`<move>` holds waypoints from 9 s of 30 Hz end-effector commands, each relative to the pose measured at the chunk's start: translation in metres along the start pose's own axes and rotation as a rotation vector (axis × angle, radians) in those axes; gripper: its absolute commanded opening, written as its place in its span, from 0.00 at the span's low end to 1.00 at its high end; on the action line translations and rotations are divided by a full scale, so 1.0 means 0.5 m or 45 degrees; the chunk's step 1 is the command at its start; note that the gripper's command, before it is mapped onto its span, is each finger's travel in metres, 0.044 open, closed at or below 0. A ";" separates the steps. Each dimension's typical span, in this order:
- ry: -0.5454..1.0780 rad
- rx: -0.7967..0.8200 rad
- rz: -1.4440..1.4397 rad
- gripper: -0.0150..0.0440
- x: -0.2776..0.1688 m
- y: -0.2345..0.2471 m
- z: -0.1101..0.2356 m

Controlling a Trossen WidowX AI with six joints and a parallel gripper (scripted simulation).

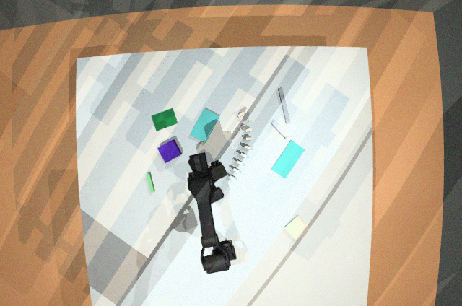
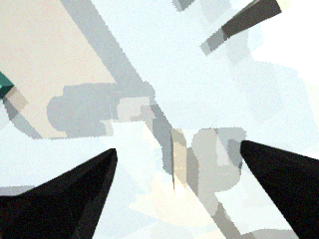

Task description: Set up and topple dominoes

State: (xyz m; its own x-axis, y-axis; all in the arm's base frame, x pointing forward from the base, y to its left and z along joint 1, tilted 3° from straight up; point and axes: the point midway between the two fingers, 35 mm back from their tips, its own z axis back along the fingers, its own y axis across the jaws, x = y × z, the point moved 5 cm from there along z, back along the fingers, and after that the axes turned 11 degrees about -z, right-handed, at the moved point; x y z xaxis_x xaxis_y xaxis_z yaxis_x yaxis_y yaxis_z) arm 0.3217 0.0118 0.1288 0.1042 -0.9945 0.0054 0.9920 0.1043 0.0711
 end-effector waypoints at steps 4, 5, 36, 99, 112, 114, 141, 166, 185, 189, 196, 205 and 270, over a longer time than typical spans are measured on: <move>-0.006 0.002 -0.006 1.00 0.001 -0.003 -0.022; -0.006 0.002 -0.006 1.00 0.001 -0.003 -0.026; -0.006 0.002 -0.006 0.30 0.001 -0.003 -0.041; 0.003 0.005 2.811 0.30 -0.199 -0.048 0.269; -0.025 0.193 2.723 0.30 -0.196 -0.029 0.243; -0.034 0.250 2.696 0.30 -0.194 -0.023 0.236; -0.188 0.936 2.384 0.30 -0.150 0.021 0.168; -0.358 1.518 2.191 0.30 -0.104 -0.001 0.141; -0.490 1.896 2.149 0.30 -0.079 -0.072 0.127; -0.518 1.962 2.149 0.30 -0.076 -0.092 0.124; -0.567 2.070 2.167 0.30 -0.073 -0.130 0.117; -0.602 2.147 2.200 0.30 -0.075 -0.161 0.112; -0.601 2.103 2.268 0.30 -0.083 -0.143 -0.084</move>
State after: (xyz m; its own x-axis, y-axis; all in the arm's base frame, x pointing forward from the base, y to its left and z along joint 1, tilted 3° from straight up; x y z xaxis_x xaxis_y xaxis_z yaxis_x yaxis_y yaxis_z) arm 0.2527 0.0447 0.0903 0.1383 0.0072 0.9904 -0.7996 0.5908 0.1074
